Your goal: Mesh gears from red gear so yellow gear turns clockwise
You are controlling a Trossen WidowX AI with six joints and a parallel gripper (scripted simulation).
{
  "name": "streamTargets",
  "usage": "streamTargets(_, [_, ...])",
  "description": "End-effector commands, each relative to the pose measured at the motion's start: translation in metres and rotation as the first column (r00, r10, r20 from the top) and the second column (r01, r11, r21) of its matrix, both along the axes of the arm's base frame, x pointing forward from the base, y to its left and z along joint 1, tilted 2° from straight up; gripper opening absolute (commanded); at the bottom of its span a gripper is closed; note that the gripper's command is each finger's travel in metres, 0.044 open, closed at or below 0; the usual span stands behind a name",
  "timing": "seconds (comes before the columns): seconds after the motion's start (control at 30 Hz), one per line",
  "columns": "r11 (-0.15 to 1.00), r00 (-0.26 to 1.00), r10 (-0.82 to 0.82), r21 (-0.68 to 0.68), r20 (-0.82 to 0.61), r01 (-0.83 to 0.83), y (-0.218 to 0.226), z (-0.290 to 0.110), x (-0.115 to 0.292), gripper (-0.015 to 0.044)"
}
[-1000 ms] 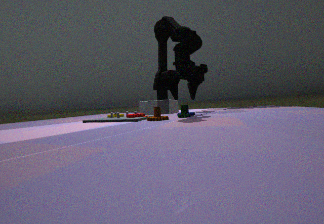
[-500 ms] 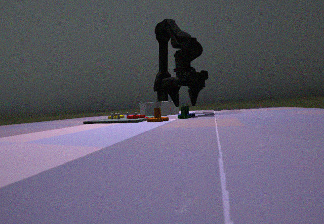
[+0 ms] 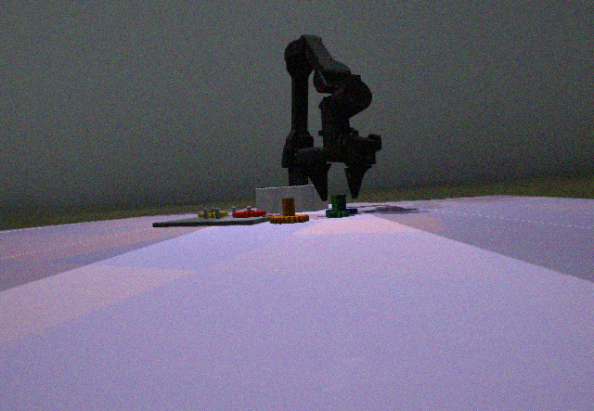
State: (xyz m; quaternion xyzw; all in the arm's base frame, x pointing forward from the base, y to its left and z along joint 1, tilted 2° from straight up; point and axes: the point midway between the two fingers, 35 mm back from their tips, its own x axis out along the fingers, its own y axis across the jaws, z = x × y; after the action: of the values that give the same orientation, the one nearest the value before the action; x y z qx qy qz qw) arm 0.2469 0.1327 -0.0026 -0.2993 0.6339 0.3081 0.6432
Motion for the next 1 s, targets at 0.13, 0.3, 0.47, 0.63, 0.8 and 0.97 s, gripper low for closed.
streamTargets(0.13, [1.000, 1.000, 0.002, 0.001, -0.006, -0.002, 0.000, -0.002, -0.001, 0.0309])
streamTargets(0.3, [1.000, 1.000, 0.002, 0.001, -0.006, -0.002, 0.000, -0.002, -0.001, 0.0177])
streamTargets(0.47, [1.000, 1.000, 0.002, 0.001, -0.006, -0.002, 0.000, -0.002, -0.001, 0.0066])
streamTargets(0.63, [1.000, 1.000, 0.002, 0.001, -0.006, -0.002, 0.000, -0.002, -0.001, 0.0032])
streamTargets(0.8, [1.000, 1.000, 0.002, 0.001, -0.006, -0.002, 0.001, 0.002, 0.000, 0.0000])
streamTargets(0.97, [1.000, 1.000, 0.002, 0.001, -0.006, -0.002, 0.002, 0.014, 0.003, 0.0000])
